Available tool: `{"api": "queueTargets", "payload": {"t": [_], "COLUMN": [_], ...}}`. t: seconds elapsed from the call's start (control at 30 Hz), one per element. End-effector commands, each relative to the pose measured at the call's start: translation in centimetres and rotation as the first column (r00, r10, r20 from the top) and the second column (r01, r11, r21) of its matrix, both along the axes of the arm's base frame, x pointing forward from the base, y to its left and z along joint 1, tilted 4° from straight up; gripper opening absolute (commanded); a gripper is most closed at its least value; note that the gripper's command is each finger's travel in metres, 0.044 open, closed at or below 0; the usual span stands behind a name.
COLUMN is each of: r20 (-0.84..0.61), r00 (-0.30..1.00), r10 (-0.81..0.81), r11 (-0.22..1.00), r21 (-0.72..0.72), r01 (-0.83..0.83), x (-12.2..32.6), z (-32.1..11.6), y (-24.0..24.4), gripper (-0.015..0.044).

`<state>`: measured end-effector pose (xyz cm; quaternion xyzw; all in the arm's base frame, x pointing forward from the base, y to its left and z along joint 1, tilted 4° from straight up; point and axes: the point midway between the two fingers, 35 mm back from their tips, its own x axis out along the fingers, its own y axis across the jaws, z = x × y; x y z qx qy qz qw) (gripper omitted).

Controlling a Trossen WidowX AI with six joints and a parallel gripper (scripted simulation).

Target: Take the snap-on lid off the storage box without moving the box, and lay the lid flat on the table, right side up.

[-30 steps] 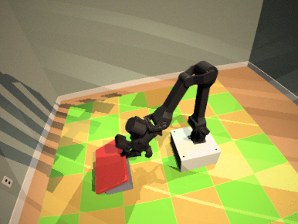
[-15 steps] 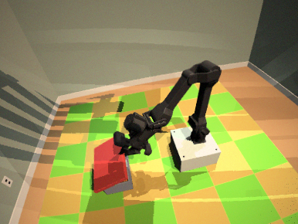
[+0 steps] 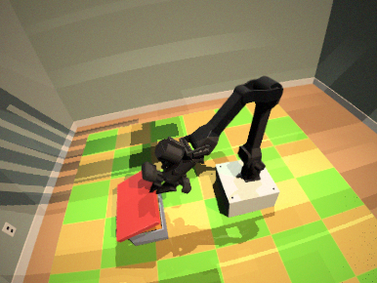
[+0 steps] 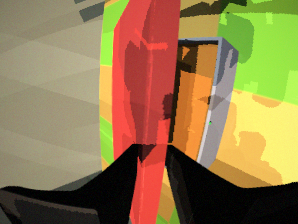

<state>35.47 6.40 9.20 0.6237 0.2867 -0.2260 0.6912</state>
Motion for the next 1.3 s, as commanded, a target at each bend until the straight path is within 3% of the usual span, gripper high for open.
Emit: {"api": "queueTargets", "payload": {"t": [0.0, 1.27], "r20": [0.027, 0.027], "r00": [1.000, 1.000], "r10": [-0.006, -0.006], "r11": [1.000, 1.000], "r21": [0.006, 0.007], "r01": [0.006, 0.006], "x": [0.4, 0.5], "z": [1.5, 6.0], "y": [0.1, 0.3], "gripper": [0.0000, 0.0000]}}
